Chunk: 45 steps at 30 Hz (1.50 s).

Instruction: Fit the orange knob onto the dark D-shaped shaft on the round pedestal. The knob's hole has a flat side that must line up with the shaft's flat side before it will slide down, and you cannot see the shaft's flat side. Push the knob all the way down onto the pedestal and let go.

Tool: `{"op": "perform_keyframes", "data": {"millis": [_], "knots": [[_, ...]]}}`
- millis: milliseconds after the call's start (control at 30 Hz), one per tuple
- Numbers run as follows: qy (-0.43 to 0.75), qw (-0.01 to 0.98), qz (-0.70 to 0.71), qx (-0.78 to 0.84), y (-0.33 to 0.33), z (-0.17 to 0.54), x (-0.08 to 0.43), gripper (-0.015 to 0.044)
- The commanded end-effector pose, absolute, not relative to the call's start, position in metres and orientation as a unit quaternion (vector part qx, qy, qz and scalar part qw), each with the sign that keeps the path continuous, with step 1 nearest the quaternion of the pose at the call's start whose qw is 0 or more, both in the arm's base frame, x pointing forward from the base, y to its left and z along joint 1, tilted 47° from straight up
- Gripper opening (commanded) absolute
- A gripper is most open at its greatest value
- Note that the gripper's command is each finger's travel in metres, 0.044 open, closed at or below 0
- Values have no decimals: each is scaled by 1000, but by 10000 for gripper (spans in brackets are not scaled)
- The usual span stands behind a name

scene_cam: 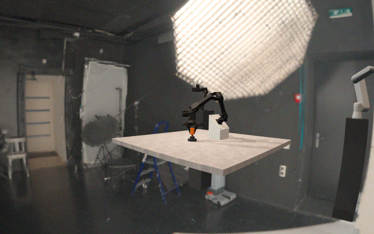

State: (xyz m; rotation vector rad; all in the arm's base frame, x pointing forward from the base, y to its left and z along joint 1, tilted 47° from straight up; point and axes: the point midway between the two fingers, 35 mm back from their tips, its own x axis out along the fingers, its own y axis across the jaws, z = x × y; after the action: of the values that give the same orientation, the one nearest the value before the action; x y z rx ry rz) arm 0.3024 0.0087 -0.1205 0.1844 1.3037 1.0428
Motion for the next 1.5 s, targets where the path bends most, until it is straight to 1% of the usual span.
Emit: {"op": "perform_keyframes", "data": {"millis": [0,1033,1267,1467], "knots": [[577,668,464,80,9,-121,300,0],[577,668,464,80,8,-118,303,0],[528,672,519,14,8,-120,303,0],[525,672,522,10,9,-121,301,0]]}}
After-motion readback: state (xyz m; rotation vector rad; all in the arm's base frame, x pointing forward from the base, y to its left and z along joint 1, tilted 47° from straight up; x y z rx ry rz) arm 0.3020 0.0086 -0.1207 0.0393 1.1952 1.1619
